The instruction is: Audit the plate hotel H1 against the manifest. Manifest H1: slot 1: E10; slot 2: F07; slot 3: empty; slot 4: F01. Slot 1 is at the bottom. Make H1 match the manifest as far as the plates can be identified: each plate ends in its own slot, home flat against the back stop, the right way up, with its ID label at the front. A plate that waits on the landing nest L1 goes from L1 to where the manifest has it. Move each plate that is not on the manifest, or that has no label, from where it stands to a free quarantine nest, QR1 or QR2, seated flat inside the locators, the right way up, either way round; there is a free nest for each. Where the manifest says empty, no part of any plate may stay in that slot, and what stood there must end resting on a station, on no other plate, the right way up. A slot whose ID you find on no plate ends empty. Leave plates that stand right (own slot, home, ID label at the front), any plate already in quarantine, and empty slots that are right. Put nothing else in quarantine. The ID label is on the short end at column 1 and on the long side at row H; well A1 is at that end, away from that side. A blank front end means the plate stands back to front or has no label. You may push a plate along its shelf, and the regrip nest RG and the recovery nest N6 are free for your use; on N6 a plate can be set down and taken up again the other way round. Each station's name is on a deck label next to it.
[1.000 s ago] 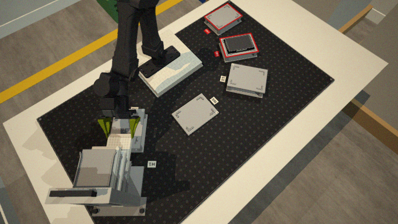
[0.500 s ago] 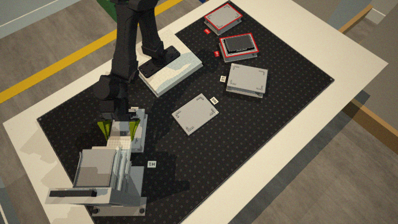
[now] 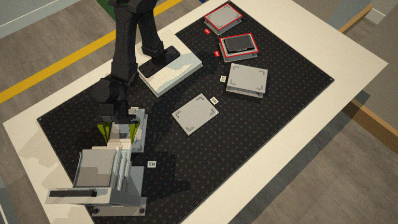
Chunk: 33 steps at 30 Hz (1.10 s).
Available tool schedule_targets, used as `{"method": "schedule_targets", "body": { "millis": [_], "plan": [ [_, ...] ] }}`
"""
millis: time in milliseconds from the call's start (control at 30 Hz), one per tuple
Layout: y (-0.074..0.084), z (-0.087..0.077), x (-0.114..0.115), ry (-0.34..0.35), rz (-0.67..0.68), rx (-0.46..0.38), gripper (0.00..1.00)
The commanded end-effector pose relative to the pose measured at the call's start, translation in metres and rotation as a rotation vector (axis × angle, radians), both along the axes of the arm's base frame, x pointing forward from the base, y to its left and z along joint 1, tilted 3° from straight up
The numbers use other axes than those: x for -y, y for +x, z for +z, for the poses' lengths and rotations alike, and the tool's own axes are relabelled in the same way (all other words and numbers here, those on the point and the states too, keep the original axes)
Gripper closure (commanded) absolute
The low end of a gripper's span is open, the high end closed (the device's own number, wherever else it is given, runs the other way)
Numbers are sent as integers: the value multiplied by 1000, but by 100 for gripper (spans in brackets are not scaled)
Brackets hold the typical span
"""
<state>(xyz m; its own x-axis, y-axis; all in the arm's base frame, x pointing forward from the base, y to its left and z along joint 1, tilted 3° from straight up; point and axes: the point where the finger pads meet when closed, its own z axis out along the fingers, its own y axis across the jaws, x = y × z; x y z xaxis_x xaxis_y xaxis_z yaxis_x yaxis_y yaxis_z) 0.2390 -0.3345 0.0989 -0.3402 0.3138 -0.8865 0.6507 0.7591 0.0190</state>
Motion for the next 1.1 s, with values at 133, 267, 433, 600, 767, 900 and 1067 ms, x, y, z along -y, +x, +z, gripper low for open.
{"method": "schedule_targets", "body": {
  "millis": [133,267,433,600,767,900,1067],
  "plan": [
    [2,7,3,-18,0,10,14],
    [2,7,3,-18,0,10,14],
    [2,6,3,-18,0,10,14],
    [2,6,3,-18,0,10,14],
    [2,6,3,-18,0,10,14],
    [3,5,4,-18,0,10,14],
    [5,4,6,-18,0,10,14]
  ]
}}
